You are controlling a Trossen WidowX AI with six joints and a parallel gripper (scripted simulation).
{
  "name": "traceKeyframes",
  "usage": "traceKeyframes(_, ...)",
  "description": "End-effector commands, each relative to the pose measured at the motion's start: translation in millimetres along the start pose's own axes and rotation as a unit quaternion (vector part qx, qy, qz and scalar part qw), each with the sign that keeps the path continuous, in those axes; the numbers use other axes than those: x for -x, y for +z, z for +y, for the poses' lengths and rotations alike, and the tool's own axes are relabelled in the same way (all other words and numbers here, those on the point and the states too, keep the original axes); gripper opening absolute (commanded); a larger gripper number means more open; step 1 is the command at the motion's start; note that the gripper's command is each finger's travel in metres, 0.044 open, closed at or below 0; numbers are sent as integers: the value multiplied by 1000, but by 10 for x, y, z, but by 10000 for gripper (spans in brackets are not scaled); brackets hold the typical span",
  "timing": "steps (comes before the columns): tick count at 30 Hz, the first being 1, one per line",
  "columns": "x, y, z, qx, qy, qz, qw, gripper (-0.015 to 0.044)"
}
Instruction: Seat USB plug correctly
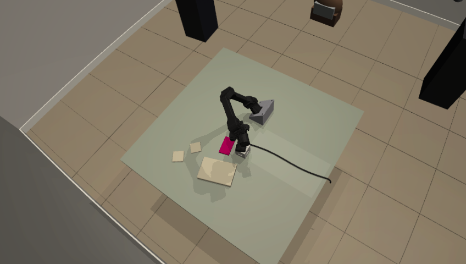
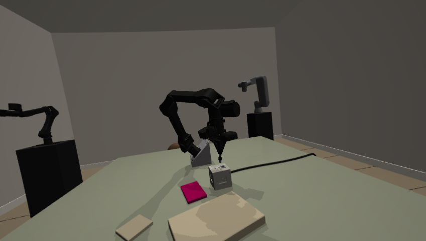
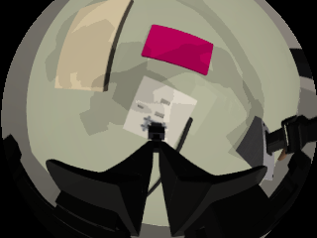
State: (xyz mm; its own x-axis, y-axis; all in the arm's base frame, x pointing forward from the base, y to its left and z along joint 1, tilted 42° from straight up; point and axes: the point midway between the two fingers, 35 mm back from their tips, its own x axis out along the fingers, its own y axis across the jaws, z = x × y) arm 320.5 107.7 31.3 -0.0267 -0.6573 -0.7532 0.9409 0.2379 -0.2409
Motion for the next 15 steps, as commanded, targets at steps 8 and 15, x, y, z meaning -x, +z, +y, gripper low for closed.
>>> traceKeyframes(8,-5,2,1,-146,0,0,989,0)
traceKeyframes(15,-5,2,1,-178,0,0,984,0)
